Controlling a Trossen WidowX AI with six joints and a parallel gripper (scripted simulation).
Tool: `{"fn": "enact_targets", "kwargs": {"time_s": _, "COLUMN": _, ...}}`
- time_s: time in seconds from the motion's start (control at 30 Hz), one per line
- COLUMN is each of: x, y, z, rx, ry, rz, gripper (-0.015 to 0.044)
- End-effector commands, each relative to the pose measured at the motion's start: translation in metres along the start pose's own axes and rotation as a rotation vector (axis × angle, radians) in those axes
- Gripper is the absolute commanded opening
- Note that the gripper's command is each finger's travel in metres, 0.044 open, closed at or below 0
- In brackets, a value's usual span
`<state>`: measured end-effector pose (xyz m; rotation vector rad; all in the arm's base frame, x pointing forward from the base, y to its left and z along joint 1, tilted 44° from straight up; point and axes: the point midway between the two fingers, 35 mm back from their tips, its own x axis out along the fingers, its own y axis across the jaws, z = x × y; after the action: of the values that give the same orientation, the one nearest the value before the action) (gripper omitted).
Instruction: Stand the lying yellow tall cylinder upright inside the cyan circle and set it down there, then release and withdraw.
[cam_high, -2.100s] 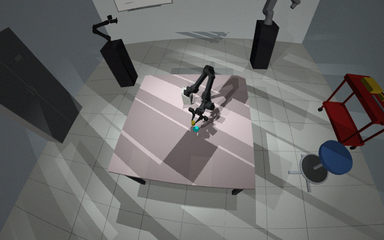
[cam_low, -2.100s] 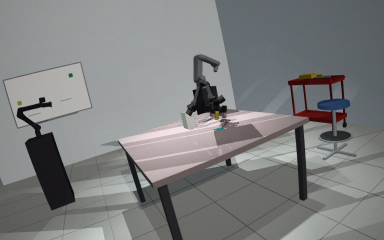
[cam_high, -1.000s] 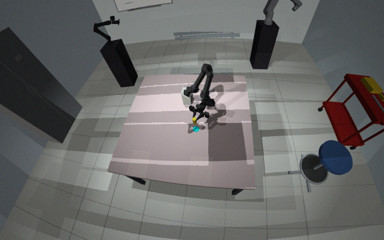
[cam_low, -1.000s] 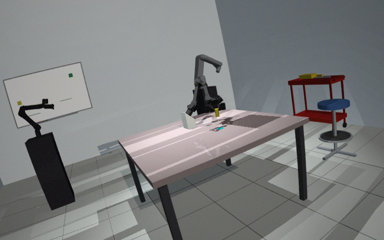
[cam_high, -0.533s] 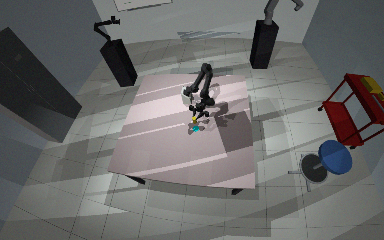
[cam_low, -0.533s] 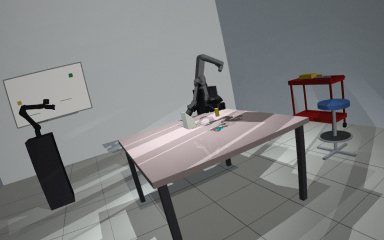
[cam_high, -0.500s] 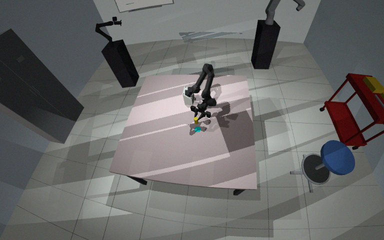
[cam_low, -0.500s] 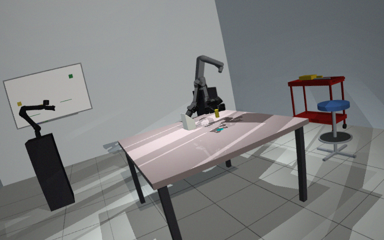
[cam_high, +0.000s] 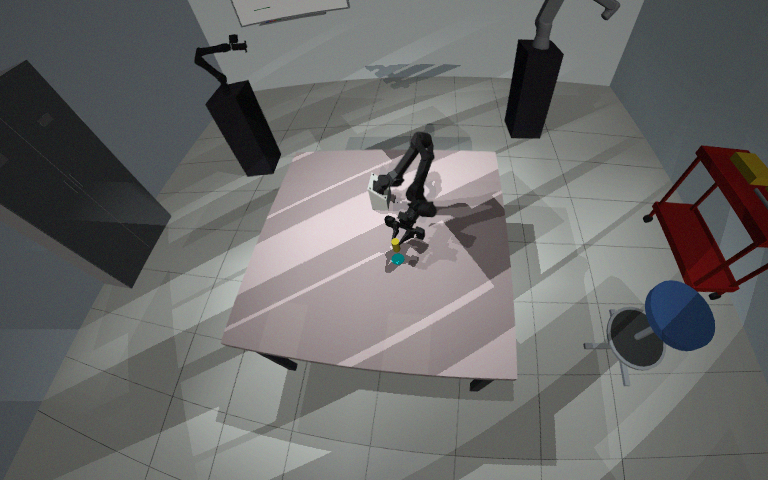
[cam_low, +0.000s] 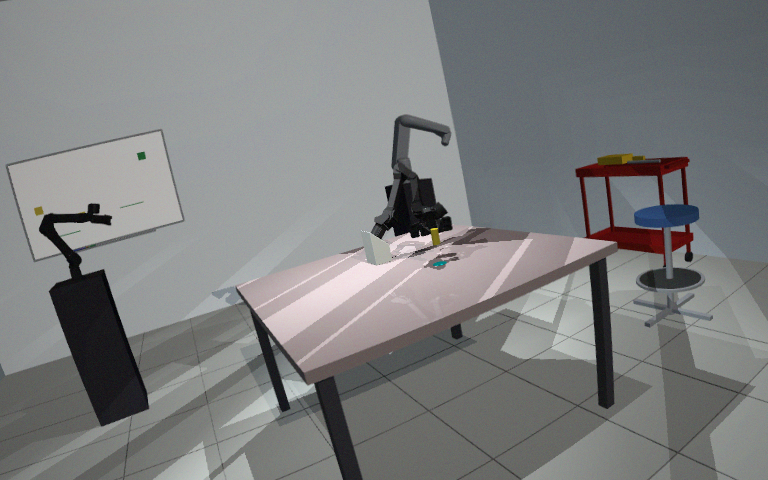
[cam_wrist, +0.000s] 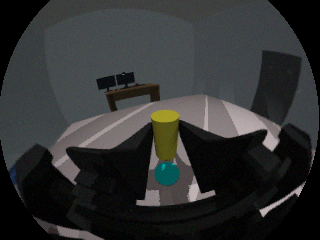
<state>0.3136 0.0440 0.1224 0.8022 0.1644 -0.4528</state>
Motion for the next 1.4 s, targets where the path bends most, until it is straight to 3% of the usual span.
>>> {"fn": "enact_targets", "kwargs": {"time_s": 0.0, "x": 0.002, "y": 0.001, "z": -0.008, "rx": 0.008, "ry": -0.006, "rz": -0.001, "gripper": 0.0105}}
{"fn": "enact_targets", "kwargs": {"time_s": 0.97, "x": 0.007, "y": -0.002, "z": -0.084, "rx": -0.003, "ry": 0.001, "rz": 0.001, "gripper": 0.0105}}
{"fn": "enact_targets", "kwargs": {"time_s": 1.37, "x": 0.008, "y": -0.002, "z": -0.086, "rx": -0.004, "ry": 0.002, "rz": 0.001, "gripper": 0.0105}}
